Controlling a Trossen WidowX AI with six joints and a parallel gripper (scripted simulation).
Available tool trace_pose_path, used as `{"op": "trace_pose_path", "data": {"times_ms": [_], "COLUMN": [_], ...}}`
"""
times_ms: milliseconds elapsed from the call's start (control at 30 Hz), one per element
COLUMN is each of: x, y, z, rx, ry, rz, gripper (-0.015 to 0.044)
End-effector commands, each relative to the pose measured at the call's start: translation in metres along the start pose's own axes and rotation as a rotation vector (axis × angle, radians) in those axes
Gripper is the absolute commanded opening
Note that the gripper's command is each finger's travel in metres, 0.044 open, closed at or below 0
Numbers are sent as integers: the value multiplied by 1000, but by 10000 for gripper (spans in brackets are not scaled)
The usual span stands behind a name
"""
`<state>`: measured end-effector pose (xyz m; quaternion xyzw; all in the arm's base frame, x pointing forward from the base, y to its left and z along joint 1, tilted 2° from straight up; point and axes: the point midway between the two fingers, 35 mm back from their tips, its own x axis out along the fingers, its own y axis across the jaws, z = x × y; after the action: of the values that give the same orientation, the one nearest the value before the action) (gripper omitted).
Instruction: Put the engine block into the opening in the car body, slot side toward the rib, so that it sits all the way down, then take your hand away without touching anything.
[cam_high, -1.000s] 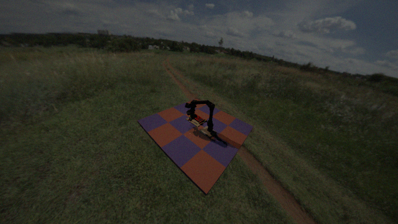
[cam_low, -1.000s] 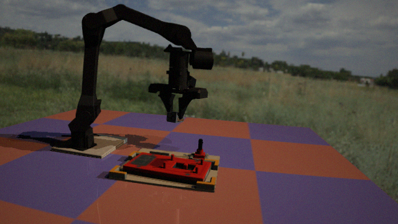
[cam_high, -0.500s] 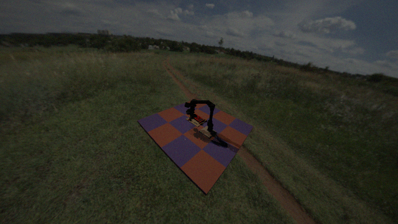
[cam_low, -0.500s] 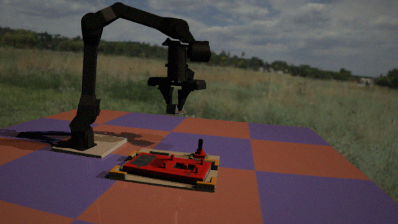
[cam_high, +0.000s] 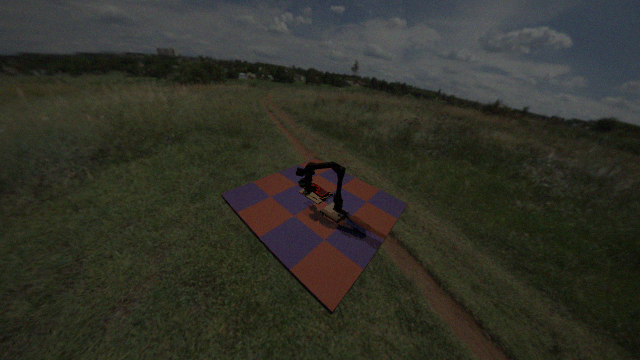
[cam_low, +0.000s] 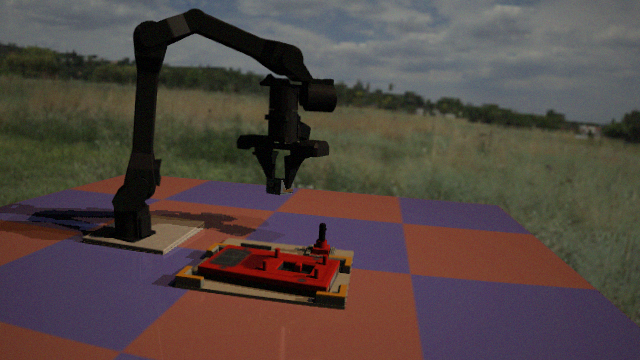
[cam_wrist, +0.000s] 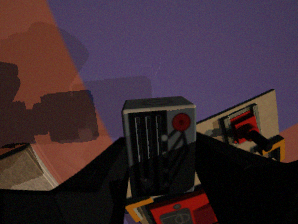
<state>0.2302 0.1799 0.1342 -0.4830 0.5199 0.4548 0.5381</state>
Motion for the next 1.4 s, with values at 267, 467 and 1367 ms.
{"op": "trace_pose_path", "data": {"times_ms": [267,467,1367], "x": [24,34,85], "y": [1,1,1], "z": [-1,-1,-1], "rx": [5,5,5], "ry": [2,2,2], "rz": [4,4,4], "gripper": [0,0,0]}}
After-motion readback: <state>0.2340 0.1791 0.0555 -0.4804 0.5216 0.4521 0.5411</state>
